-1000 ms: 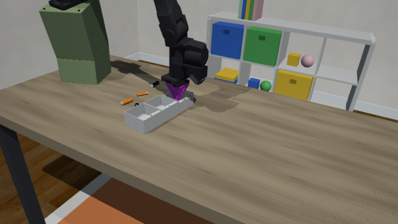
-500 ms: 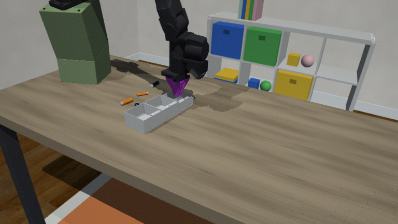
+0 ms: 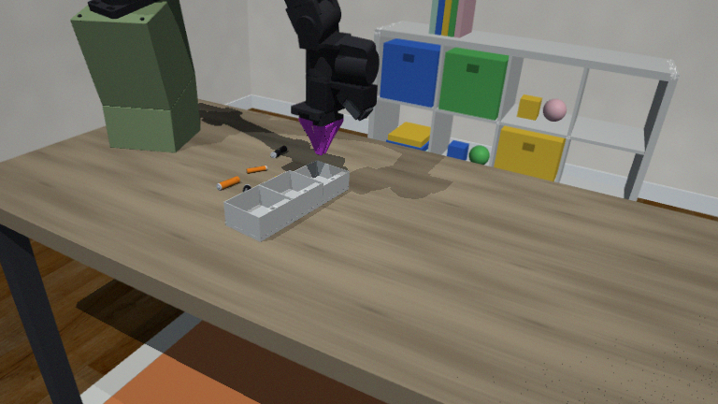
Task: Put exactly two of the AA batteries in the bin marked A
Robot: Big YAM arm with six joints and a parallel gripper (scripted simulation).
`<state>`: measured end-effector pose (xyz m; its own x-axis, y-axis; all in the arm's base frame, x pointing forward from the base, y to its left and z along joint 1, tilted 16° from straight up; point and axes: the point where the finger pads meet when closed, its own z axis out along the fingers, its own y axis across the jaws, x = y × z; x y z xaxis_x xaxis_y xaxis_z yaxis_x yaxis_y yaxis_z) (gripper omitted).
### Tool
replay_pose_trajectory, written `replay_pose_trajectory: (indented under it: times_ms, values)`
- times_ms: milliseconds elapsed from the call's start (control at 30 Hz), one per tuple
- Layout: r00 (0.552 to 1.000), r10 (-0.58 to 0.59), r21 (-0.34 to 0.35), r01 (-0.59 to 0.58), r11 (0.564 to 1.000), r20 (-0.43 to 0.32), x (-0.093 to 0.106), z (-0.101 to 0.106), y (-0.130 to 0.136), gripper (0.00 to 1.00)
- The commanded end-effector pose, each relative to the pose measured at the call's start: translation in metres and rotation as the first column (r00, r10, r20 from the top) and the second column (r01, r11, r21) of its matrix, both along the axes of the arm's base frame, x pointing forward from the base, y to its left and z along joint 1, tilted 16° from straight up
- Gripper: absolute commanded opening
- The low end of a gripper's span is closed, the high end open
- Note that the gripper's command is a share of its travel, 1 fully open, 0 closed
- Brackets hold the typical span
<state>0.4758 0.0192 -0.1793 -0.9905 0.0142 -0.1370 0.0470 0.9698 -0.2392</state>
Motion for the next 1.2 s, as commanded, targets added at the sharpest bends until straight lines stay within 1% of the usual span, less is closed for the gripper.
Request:
replay_pose_trajectory:
  times_ms: [0,200,267,300,367,400,467,533,600,633,667,700,767,833,867,933,1000,1033,1167]
  values:
    - [1.0,0.003,-0.001,-0.003,1.0,0.022,0.003,0.029,0.012,0.09]
    - [1.0,0.002,0.0,-0.002,1.0,0.023,-0.004,0.076,0.024,0.09]
    - [1.0,0.002,0.0,-0.002,1.0,0.023,-0.004,0.076,0.024,0.09]
    - [0.999,0.002,0.005,-0.003,1.0,0.046,0.007,0.09,0.029,0.09]
    - [1.0,0.002,0.001,-0.002,1.0,0.027,-0.006,0.101,0.031,0.09]
    - [1.0,0.002,0.001,-0.002,1.0,0.024,-0.009,0.109,0.032,0.09]
    - [1.0,0.002,0.003,-0.002,1.0,0.03,-0.009,0.126,0.037,0.09]
    - [0.999,0.002,0.007,-0.002,1.0,0.048,-0.002,0.147,0.043,0.09]
    - [0.999,0.002,0.007,-0.002,1.0,0.049,-0.002,0.15,0.044,0.09]
    - [1.0,-0.004,0.001,0.004,1.0,0.02,-0.007,0.137,0.04,0.09]
    - [1.0,-0.021,-0.002,0.021,1.0,0.006,-0.01,0.131,0.031,0.09]
    - [1.0,-0.026,-0.004,0.026,1.0,-0.005,-0.015,0.128,0.027,0.09]
    - [1.0,-0.026,-0.003,0.026,1.0,-0.002,-0.018,0.124,0.027,0.09]
    - [1.0,-0.026,-0.003,0.026,1.0,-0.002,-0.018,0.124,0.027,0.09]
    - [1.0,-0.009,-0.001,0.009,1.0,0.013,-0.01,0.128,0.032,0.09]
    - [1.0,-0.008,0.0,0.008,1.0,0.016,-0.008,0.129,0.032,0.09]
    - [0.999,-0.009,0.005,0.009,1.0,0.041,-0.002,0.14,0.032,0.09]
    - [0.999,-0.009,0.006,0.009,1.0,0.043,-0.001,0.142,0.032,0.09]
    - [0.999,-0.009,0.004,0.009,1.0,0.037,0.001,0.139,0.032,0.09]
